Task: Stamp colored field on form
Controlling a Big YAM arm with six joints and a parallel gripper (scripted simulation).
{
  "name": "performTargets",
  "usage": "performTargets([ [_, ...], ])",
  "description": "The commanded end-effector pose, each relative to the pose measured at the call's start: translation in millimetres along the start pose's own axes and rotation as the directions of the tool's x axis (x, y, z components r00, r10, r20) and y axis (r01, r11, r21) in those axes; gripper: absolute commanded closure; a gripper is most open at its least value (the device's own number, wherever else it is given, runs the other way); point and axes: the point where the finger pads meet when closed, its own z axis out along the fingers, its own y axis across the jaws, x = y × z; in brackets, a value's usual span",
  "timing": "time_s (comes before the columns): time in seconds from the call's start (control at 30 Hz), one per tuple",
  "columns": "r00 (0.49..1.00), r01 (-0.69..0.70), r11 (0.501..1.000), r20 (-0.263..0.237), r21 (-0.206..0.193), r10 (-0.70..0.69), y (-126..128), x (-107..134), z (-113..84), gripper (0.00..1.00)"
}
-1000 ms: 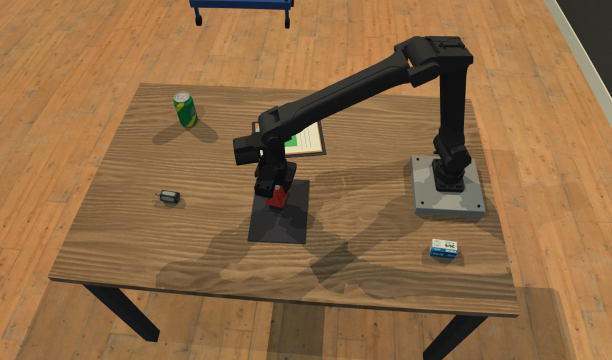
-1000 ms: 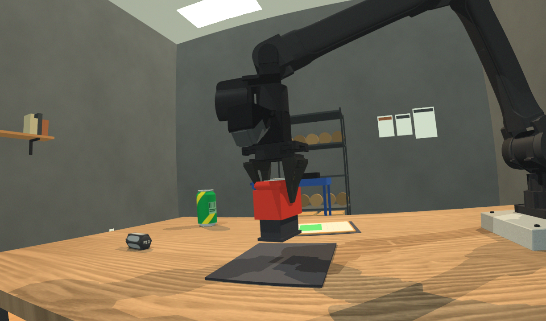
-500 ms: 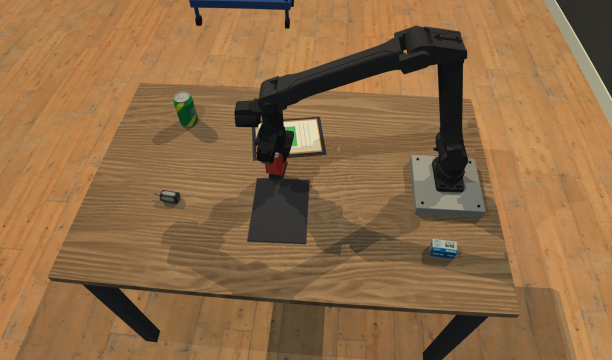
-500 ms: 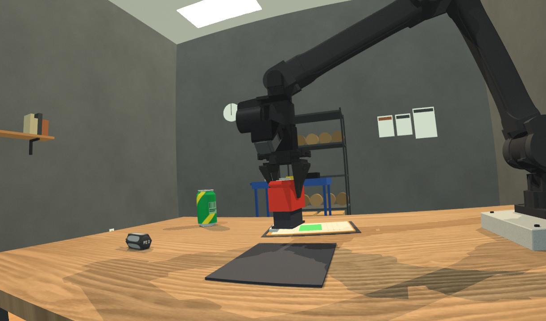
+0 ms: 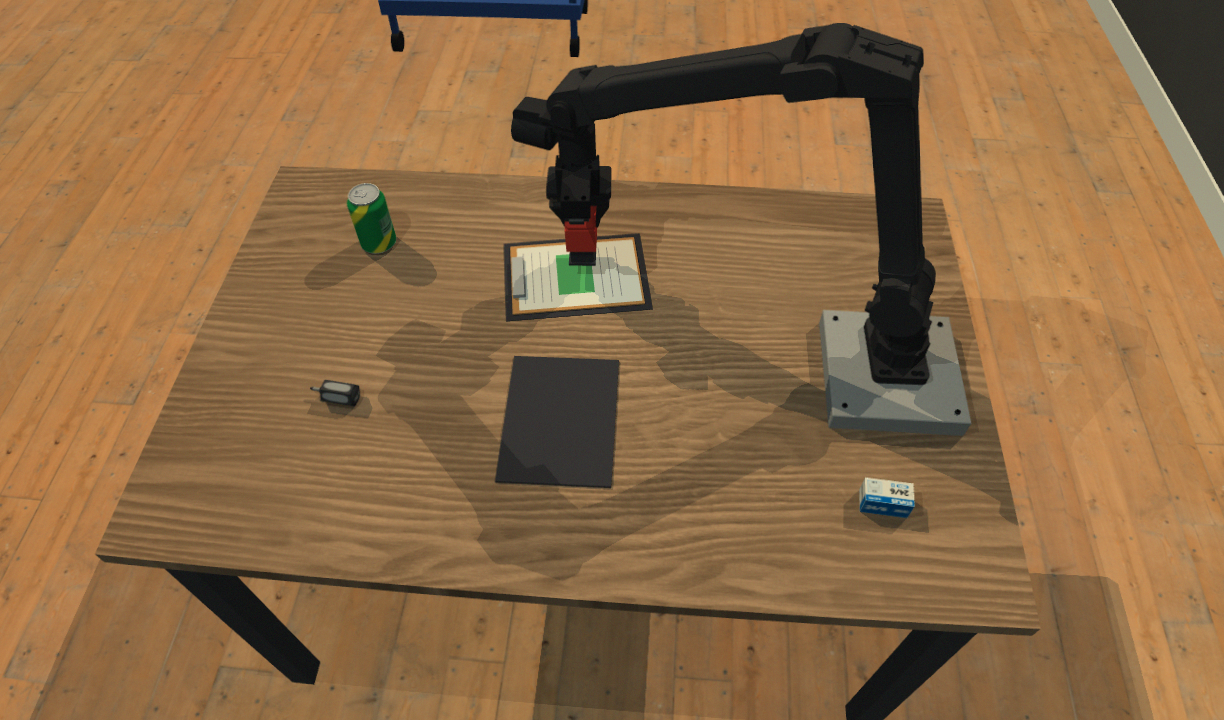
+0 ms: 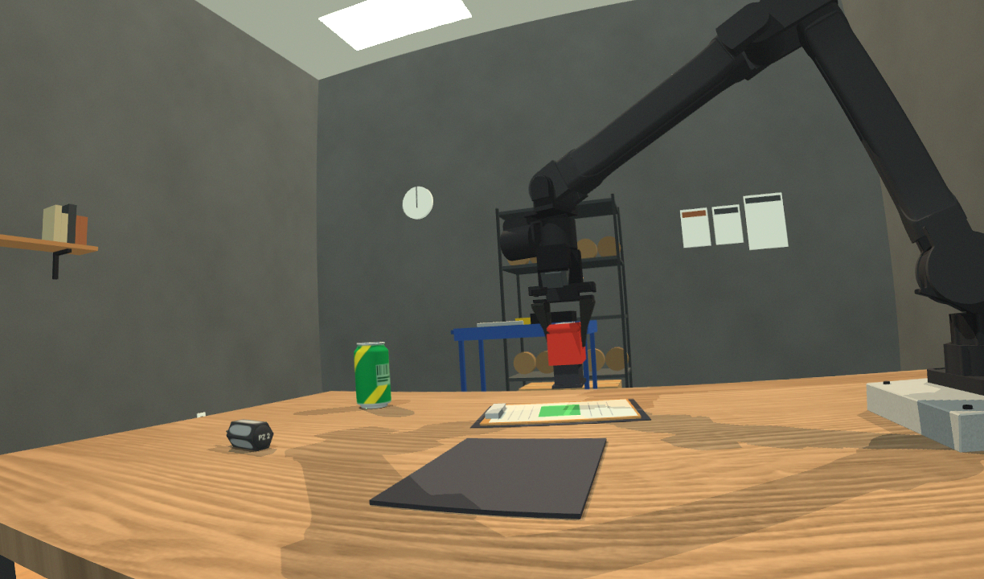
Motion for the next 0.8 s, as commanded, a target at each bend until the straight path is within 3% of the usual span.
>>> performTargets([
  [0.0,0.991,0.136,0.989,-0.016,0.055,-0.136,-33,-22,-28.8,0.68],
  [0.23,0.993,0.114,0.992,-0.021,0.057,-0.113,-29,-10,-28.8,0.68],
  [0.43,0.992,0.128,0.990,-0.020,0.056,-0.127,-32,-17,-28.5,0.68],
  [0.53,0.991,0.136,0.990,-0.009,0.035,-0.135,-34,-22,-18.3,0.68],
  [0.67,0.991,0.131,0.991,-0.009,0.035,-0.130,-35,-19,-19.4,0.68],
  [0.7,0.992,0.127,0.990,-0.021,0.059,-0.126,-35,-16,-34.5,0.68],
  [0.77,0.992,0.127,0.990,-0.020,0.057,-0.126,-35,-17,-33.4,0.68],
])
